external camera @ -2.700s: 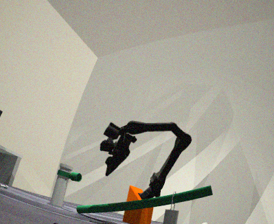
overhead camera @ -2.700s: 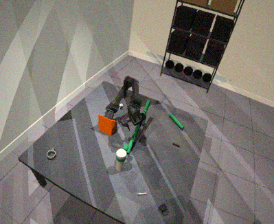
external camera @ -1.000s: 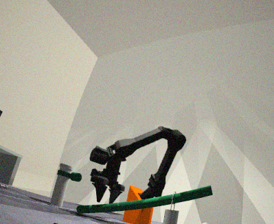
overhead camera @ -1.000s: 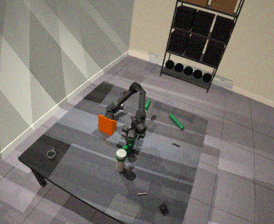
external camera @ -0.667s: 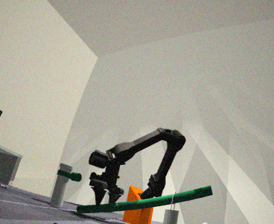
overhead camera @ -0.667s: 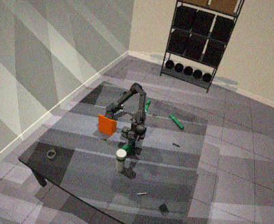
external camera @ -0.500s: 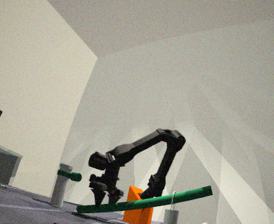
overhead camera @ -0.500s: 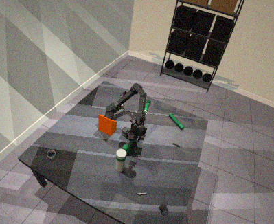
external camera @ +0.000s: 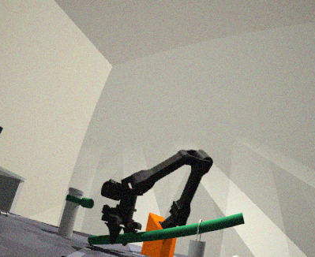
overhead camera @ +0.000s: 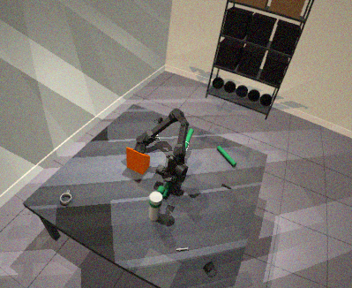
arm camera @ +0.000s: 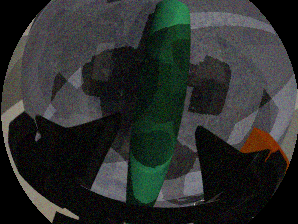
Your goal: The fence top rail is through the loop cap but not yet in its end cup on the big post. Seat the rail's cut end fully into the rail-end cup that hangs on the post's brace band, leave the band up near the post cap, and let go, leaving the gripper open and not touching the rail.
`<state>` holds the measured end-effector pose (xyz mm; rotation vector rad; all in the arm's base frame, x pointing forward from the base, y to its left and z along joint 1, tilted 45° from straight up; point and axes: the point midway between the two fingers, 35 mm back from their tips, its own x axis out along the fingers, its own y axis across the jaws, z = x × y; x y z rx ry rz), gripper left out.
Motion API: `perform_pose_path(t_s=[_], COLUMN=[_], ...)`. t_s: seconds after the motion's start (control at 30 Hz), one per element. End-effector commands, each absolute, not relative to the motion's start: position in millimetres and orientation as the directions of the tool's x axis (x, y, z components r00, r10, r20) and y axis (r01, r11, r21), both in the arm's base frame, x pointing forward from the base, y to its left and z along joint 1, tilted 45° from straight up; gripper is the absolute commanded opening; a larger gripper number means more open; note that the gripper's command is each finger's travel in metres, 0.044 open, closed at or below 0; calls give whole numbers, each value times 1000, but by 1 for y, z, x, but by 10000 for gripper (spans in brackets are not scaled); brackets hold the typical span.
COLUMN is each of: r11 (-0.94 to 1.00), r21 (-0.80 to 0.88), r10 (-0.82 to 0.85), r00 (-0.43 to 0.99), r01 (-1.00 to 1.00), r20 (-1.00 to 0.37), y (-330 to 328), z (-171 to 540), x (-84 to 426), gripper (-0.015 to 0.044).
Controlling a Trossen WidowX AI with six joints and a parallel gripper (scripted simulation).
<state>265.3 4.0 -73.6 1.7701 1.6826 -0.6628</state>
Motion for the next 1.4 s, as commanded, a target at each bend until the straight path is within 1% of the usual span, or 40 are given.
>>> perform_pose_path(t_s=[0.0,0.13,0.43,0.57,0.6,0.8,1.2,1.37], r11=[-20,-20,-20,-20,-20,-17,-4,-3], r21=[81,81,81,81,81,86,89,83], r10=[700,700,700,700,700,668,481,422], r00=[72,72,72,72,72,75,80,77], r01=[996,996,996,996,996,996,996,997], r20=[-711,-711,-711,-711,-711,-741,-873,-904], y=[6,6,6,2,1,-10,-64,-80], z=[-74,-74,-74,-72,-71,-65,-29,-17], x=[265,265,265,265,266,267,267,263], gripper=[282,177,118,12,0,0,0,0])
